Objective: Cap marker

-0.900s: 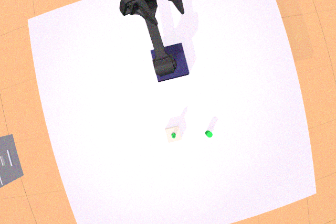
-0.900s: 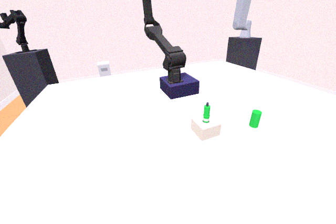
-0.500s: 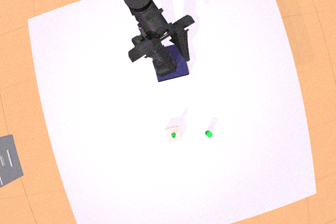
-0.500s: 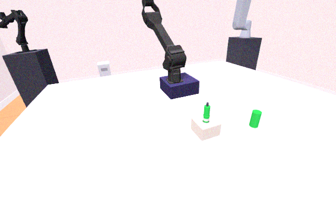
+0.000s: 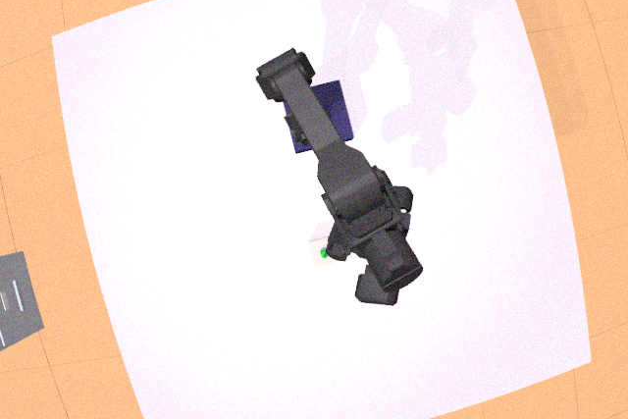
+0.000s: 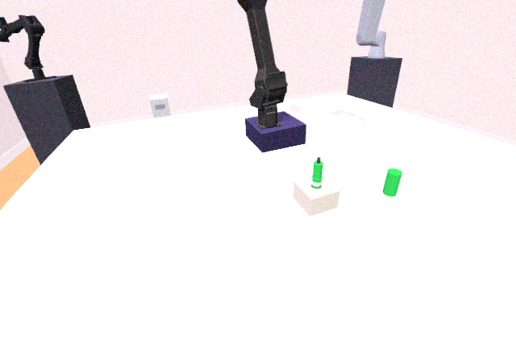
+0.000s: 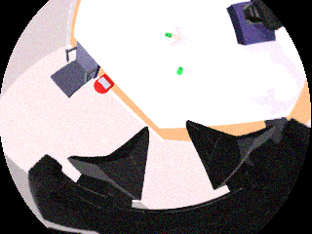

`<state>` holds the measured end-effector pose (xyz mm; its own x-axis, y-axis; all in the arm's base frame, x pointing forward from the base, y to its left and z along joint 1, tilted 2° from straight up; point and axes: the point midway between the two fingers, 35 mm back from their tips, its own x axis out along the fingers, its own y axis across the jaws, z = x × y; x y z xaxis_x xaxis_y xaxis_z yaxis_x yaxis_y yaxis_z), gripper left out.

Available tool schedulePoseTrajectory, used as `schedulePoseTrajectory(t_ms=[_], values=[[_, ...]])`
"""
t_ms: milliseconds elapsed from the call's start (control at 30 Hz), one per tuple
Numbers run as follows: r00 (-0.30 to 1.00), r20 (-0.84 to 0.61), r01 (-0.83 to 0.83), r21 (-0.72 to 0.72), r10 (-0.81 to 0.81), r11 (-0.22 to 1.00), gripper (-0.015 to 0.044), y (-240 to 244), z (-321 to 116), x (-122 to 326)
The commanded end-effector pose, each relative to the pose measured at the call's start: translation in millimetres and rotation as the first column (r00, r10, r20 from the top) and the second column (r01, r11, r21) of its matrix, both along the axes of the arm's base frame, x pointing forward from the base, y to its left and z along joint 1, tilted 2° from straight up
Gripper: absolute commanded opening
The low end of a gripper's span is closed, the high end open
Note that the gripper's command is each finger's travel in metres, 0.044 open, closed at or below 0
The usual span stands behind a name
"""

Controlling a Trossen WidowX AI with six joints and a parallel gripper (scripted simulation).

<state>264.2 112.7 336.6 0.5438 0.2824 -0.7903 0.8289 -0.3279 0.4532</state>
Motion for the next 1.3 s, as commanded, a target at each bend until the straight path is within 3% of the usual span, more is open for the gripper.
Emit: schedulePoseTrajectory(t_ms=[0, 367, 1267], values=[[0.989, -0.127, -0.085, -0.120, 0.069, 0.989, 0.0235, 15, -55, 31], [0.836, -0.502, -0.418, -0.319, 0.222, 0.850, 0.0235, 40, -230, 67], [0.832, -0.508, -0.423, -0.321, 0.223, 0.847, 0.0235, 43, -293, 70]])
